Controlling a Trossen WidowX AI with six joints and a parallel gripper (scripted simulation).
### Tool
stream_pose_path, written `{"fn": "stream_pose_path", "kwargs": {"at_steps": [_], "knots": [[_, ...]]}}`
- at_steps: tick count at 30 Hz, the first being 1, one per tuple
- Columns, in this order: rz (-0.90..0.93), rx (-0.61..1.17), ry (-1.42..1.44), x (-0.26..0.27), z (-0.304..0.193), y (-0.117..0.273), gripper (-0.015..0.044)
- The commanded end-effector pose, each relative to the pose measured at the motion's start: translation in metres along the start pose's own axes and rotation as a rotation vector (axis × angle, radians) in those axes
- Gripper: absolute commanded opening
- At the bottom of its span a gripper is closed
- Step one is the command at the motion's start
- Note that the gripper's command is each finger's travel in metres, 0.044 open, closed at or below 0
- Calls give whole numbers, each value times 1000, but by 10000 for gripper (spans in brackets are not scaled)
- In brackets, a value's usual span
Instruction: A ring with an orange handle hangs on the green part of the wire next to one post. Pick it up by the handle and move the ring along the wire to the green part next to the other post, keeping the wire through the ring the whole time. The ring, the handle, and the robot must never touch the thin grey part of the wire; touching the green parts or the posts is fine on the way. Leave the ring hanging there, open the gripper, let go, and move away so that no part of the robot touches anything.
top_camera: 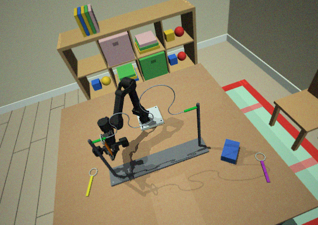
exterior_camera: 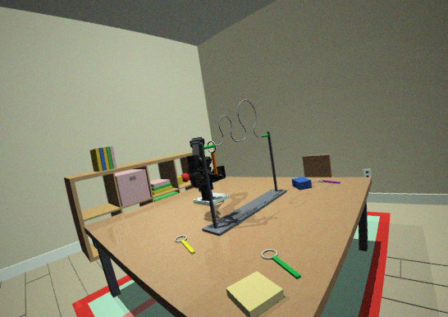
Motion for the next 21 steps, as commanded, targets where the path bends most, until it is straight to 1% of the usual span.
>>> {"fn": "stream_pose_path", "kwargs": {"at_steps": [1, 21], "knots": [[-5, -3, 1, 0, 2, 0, -150], [-4, -3, 0, 4, 1, 0, -150]]}}
Point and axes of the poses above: the point midway between the two fingers, 35 mm back from their tips, its own y axis back along the fingers, its own x axis across the jaws, z = x × y, the point moved 5 cm from there along y, back along the fingers, and after that the axes turned 6 degrees about -y, right-handed, at the moved point
